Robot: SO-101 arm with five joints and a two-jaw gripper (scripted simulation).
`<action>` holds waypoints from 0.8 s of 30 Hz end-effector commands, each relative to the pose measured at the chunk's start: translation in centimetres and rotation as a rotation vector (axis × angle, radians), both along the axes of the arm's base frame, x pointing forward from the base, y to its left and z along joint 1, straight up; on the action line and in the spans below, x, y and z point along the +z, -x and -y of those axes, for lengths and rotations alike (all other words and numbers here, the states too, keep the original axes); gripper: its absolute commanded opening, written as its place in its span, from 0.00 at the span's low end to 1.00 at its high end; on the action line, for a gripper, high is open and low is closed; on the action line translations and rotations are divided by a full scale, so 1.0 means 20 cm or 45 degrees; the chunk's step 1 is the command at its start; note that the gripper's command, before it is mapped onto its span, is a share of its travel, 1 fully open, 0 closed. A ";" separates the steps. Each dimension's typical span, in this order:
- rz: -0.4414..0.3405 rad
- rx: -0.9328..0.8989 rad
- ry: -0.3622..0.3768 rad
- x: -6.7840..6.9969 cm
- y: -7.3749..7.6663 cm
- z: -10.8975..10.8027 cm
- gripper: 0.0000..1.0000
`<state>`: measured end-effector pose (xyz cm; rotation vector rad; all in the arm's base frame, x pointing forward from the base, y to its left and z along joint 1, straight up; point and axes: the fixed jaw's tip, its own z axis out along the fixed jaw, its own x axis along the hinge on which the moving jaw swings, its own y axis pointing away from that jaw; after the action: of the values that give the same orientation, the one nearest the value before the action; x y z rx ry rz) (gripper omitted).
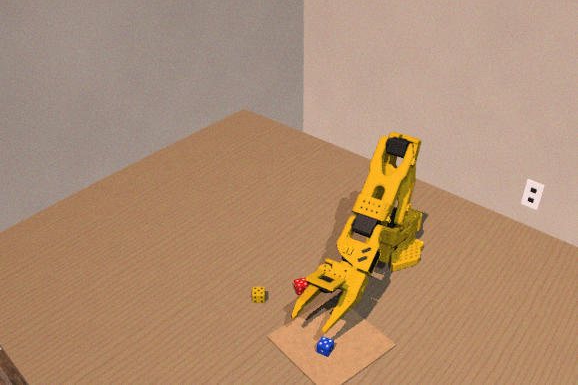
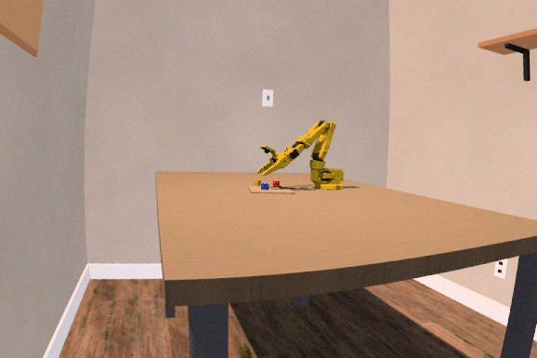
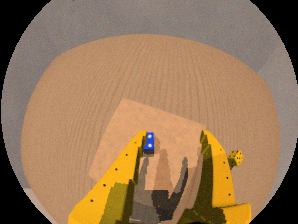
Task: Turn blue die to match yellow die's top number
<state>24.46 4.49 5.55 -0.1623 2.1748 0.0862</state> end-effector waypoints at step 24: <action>-0.534 -0.147 0.070 0.23 0.14 0.17 0.29</action>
<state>21.59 1.39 7.71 -0.0667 2.6496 0.0014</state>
